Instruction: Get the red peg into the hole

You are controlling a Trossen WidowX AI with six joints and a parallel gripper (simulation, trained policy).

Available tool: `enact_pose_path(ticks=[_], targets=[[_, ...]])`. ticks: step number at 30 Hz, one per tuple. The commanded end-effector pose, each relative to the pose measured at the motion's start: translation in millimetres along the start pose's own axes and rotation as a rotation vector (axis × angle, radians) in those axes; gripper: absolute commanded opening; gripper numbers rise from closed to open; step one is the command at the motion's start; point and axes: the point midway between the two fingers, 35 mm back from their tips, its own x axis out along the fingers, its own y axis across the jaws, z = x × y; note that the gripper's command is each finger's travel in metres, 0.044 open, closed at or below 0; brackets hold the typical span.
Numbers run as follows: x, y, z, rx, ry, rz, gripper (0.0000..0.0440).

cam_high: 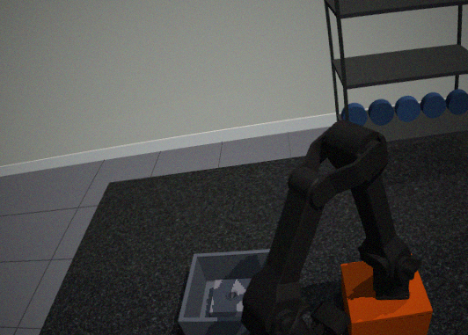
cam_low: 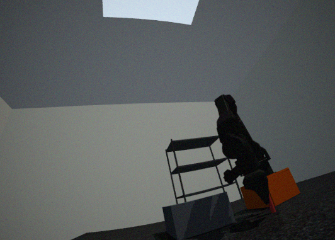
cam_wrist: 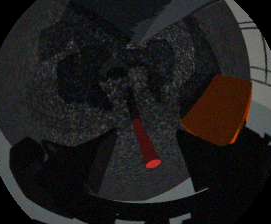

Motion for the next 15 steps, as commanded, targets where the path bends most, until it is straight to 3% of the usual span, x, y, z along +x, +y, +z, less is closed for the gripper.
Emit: enact_pose_path(ticks=[1,11,13,15], targets=[[13.6,-4.0,0.4,0.001,-0.001,-0.03,0.029],[39.1,-15.9,-2.3,-0.004,0.008,-0.108,0.0035],[41.9,-18.6,-3.5,-0.011,0.01,-0.127,0.0],[37.3,-15.2,-2.3,-0.016,-0.006,-0.118,0.0]])
